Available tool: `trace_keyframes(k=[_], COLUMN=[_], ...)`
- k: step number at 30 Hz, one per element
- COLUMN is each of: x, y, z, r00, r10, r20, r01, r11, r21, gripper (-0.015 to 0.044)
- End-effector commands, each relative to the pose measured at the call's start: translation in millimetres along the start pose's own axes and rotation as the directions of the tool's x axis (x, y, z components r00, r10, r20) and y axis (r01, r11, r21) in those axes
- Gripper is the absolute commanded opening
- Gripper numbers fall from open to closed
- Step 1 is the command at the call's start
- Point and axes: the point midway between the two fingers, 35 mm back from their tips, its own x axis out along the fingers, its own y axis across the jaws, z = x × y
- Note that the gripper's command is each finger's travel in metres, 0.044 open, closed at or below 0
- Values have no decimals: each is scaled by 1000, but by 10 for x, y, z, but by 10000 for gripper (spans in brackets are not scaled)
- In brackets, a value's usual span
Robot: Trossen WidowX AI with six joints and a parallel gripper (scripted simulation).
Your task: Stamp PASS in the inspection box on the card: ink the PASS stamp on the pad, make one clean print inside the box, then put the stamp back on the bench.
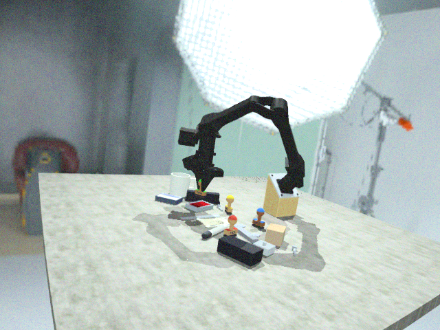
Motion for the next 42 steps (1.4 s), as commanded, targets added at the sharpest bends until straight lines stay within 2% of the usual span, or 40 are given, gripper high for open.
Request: trace_keyframes(k=[1, 42], x=[40, 286], y=[1, 10], z=[-11, -23], r00=[1000, 1000], r10=[6, 9], r20=[-1, -1], r01=[-6, -9], r11=[1000, 1000], r21=[7, 7], gripper=[0, 0])
